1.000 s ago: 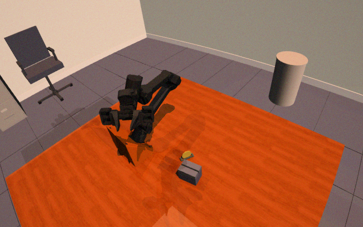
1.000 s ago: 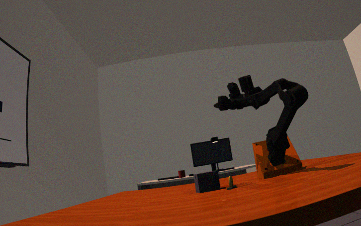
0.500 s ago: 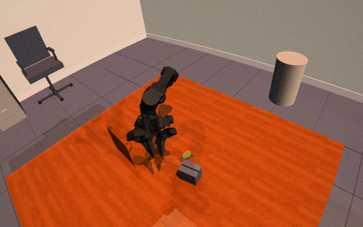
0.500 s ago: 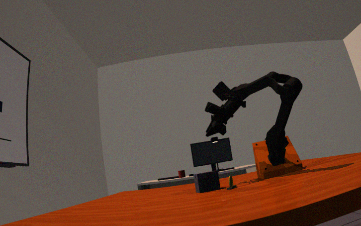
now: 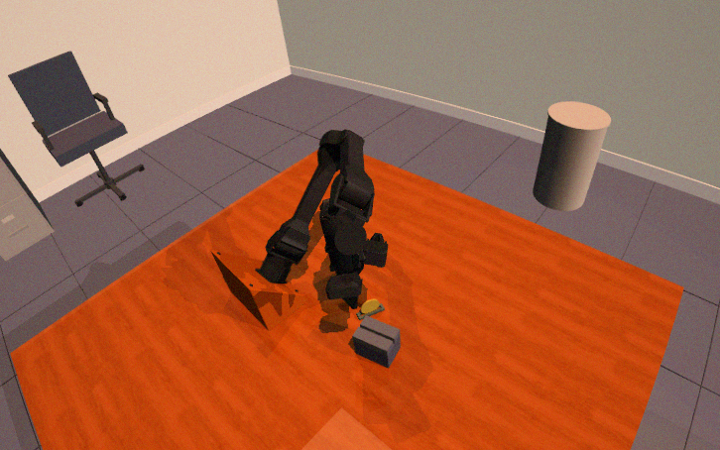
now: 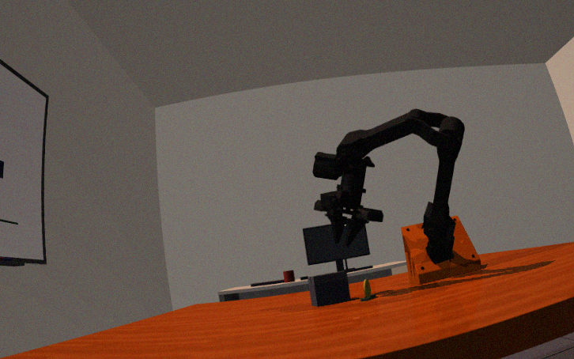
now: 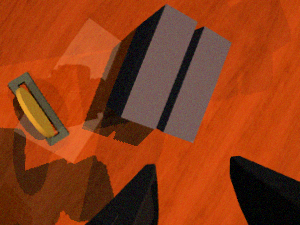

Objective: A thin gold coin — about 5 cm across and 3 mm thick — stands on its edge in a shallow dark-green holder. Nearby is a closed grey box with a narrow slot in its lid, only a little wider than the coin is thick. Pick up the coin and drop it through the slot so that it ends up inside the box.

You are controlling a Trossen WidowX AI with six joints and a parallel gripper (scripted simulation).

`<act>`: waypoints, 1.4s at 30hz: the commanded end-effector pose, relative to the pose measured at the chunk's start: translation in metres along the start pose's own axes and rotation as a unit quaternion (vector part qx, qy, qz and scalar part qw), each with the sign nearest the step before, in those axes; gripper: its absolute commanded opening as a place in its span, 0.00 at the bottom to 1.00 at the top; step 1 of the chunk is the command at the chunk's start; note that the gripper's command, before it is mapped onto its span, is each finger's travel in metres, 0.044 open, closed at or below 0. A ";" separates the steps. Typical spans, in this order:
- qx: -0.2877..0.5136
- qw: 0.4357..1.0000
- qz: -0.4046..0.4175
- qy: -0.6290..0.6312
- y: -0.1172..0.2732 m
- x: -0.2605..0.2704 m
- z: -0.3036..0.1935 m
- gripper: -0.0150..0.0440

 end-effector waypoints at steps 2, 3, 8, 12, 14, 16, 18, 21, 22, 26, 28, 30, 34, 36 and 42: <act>-0.032 0.963 0.183 0.194 -0.009 0.033 0.048 0.53; -0.032 0.963 0.183 0.194 -0.009 0.033 0.048 0.53; -0.032 0.963 0.183 0.194 -0.009 0.033 0.048 0.53; -0.032 0.963 0.183 0.194 -0.009 0.033 0.046 0.53; -0.032 0.963 0.183 0.194 -0.009 0.033 0.046 0.53; -0.032 0.963 0.183 0.194 -0.011 0.034 0.046 0.53; -0.031 0.963 0.183 0.194 -0.025 0.039 0.046 0.53; -0.032 0.963 0.183 0.194 -0.041 0.046 0.045 0.53; -0.032 0.963 0.183 0.194 -0.041 0.046 0.045 0.53; -0.032 0.963 0.183 0.195 -0.044 0.047 0.045 0.53; -0.033 0.963 0.183 0.195 -0.052 0.050 0.044 0.53; -0.033 0.963 0.183 0.195 -0.055 0.052 0.044 0.53; -0.032 0.963 0.183 0.195 -0.057 0.052 0.044 0.53; -0.032 0.963 0.183 0.195 -0.061 0.053 0.044 0.53; -0.032 0.963 0.182 0.195 -0.070 0.056 0.044 0.53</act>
Point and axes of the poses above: the point midway between the two fingers, 35 mm back from their tips, its own y axis back along the fingers, its own x axis across the jaws, z = x × y, the point moved 8 cm from there along y, back along the fingers, and after that the axes turned 15 degrees about y, right-handed, at the moved point
